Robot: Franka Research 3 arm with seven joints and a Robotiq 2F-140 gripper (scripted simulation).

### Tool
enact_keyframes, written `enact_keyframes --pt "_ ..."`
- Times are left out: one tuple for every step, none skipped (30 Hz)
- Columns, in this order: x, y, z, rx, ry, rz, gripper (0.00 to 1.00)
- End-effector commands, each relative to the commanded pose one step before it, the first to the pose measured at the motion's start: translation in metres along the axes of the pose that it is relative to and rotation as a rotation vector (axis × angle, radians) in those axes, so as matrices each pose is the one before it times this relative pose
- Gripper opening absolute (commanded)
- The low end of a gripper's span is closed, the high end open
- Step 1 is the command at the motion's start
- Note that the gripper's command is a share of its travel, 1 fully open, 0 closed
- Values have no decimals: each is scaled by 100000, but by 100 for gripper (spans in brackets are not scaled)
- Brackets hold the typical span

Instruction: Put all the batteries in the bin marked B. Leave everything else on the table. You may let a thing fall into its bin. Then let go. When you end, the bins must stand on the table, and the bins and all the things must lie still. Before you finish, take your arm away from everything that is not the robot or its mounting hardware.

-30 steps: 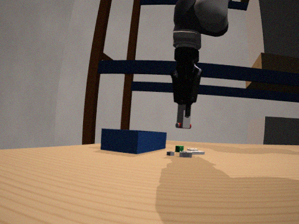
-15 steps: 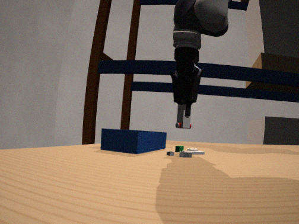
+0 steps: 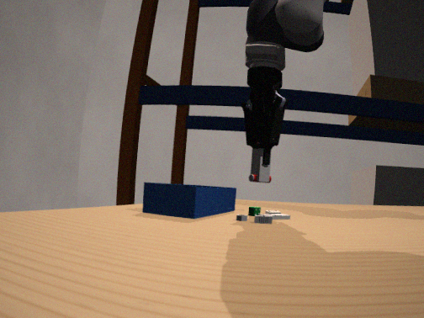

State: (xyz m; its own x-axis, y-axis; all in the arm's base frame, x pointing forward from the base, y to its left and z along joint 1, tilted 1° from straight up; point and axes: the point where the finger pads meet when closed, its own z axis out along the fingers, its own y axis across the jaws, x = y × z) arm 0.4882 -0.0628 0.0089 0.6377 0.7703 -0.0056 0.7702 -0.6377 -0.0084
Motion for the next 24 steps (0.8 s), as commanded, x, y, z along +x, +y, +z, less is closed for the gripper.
enact_keyframes --pt "-43 -180 9 386 -124 -393 5" --pt "0 0 0 0 0 0 5" --pt "0 0 0 0 0 0 5" --pt "0 0 0 0 0 0 5" --pt "0 0 0 0 0 0 5" --pt "0 0 0 0 0 0 5" --pt "0 0 0 0 0 0 5" --pt "0 0 0 0 0 0 5" --pt "7 59 -348 0 0 0 5" --pt "41 128 -238 0 0 0 5" --pt "0 0 0 0 0 0 5" --pt "0 0 0 0 0 0 5" --pt "0 0 0 0 0 0 5" --pt "0 0 0 0 0 0 5" --pt "0 0 0 0 0 0 5" --pt "0 0 0 0 0 0 5" --pt "590 -108 0 0 0 0 5" --pt "590 -108 0 0 0 0 5" --pt "590 -108 0 0 0 0 5" --pt "590 -108 0 0 0 0 5" --pt "590 -108 0 0 0 0 5" --pt "590 -108 0 0 0 0 5" --pt "590 -108 0 0 0 0 5" --pt "590 -108 0 0 0 0 5"
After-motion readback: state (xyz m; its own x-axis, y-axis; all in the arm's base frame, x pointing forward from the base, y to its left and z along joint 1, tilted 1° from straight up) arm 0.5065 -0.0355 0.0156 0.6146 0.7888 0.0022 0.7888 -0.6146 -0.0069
